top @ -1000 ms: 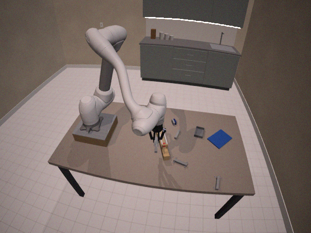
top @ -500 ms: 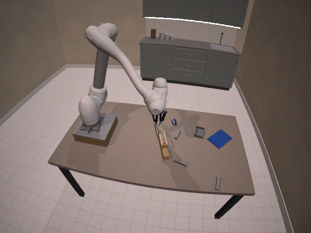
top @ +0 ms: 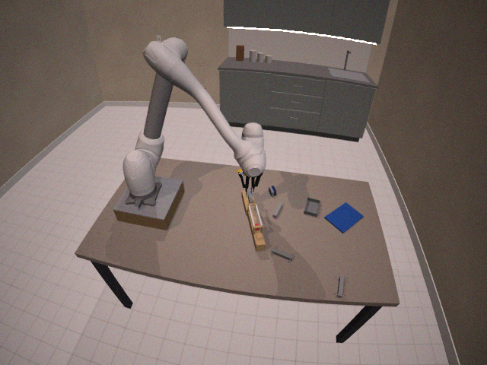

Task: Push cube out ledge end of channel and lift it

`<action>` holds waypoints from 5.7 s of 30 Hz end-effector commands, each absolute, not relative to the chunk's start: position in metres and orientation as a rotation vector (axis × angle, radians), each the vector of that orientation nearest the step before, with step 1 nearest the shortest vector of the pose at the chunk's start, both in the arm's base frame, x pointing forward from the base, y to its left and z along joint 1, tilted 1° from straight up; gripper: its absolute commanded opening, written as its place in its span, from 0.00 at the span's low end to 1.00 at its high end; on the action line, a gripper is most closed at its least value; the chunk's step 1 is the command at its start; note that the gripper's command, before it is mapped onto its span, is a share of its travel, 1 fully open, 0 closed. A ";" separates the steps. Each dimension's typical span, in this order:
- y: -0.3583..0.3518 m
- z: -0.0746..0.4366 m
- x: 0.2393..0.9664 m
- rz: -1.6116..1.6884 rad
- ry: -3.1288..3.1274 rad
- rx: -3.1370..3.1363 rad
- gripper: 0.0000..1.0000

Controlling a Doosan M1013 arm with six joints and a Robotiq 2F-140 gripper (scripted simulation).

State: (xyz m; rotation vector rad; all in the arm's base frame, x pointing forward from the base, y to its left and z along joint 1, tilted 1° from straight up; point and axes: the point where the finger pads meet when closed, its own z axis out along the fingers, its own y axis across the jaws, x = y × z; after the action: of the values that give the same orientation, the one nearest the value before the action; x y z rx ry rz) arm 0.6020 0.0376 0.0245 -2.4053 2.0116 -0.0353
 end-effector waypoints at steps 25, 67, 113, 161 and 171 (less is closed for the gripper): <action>0.037 0.003 0.603 -0.035 2.012 -2.405 0.00; 0.012 0.003 0.607 -0.035 2.012 -2.405 0.00; -0.022 0.003 0.613 -0.035 2.012 -2.405 0.00; -0.022 0.024 0.612 -0.035 2.012 -2.405 0.23; -0.021 0.070 0.611 -0.035 2.012 -2.405 0.23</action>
State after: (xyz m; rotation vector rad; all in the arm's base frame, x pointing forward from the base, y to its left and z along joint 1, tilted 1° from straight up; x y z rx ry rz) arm 0.6116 -0.0215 0.0671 -2.4052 2.0115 -0.0359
